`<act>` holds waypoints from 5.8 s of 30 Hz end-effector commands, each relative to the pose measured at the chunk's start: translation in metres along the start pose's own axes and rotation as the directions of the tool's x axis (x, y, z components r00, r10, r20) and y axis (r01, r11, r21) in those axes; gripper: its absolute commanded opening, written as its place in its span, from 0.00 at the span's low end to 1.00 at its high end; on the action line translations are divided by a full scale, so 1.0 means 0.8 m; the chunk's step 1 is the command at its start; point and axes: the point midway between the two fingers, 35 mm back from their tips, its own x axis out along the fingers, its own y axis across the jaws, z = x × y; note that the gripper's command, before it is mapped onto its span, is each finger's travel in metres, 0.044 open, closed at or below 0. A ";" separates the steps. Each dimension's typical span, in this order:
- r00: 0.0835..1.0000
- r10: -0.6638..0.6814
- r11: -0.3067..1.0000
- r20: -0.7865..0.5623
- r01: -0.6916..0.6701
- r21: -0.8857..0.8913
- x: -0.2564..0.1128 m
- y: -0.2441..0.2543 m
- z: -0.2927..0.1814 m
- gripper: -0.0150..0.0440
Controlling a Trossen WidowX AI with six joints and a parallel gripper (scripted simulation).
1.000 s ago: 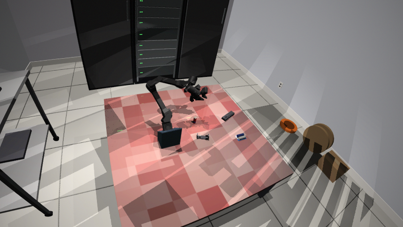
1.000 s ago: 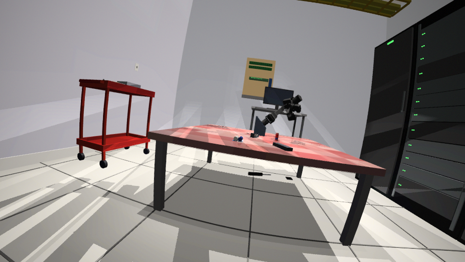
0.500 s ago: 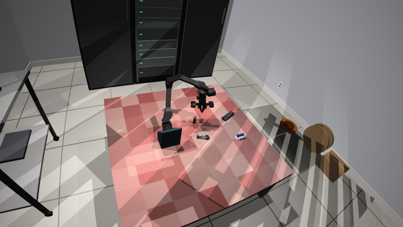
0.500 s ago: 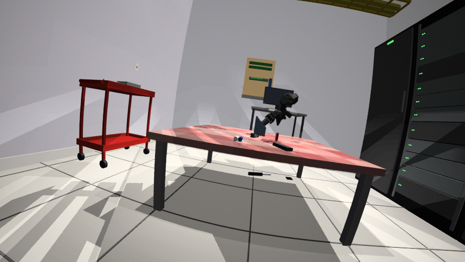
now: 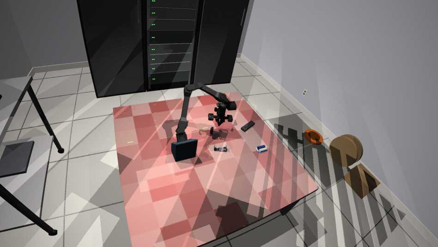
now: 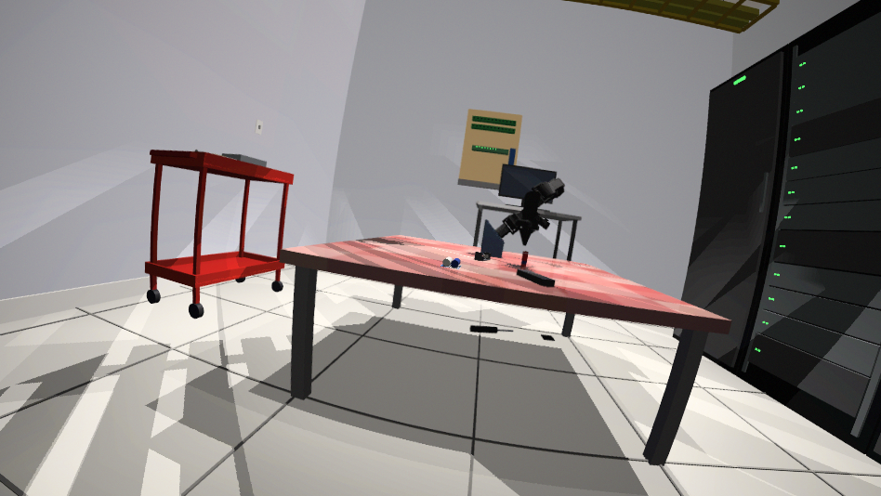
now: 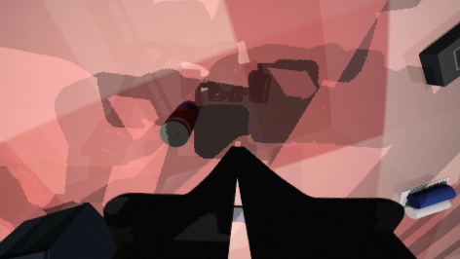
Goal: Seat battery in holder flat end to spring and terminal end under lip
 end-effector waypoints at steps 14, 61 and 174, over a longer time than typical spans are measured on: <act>1.000 0.022 1.000 0.006 -0.022 0.010 0.061 0.021 0.000 0.25; 1.000 0.024 1.000 -0.002 -0.024 0.013 -0.011 0.086 -0.003 0.25; 1.000 0.023 0.109 0.003 0.000 -0.994 0.044 0.113 -0.005 0.39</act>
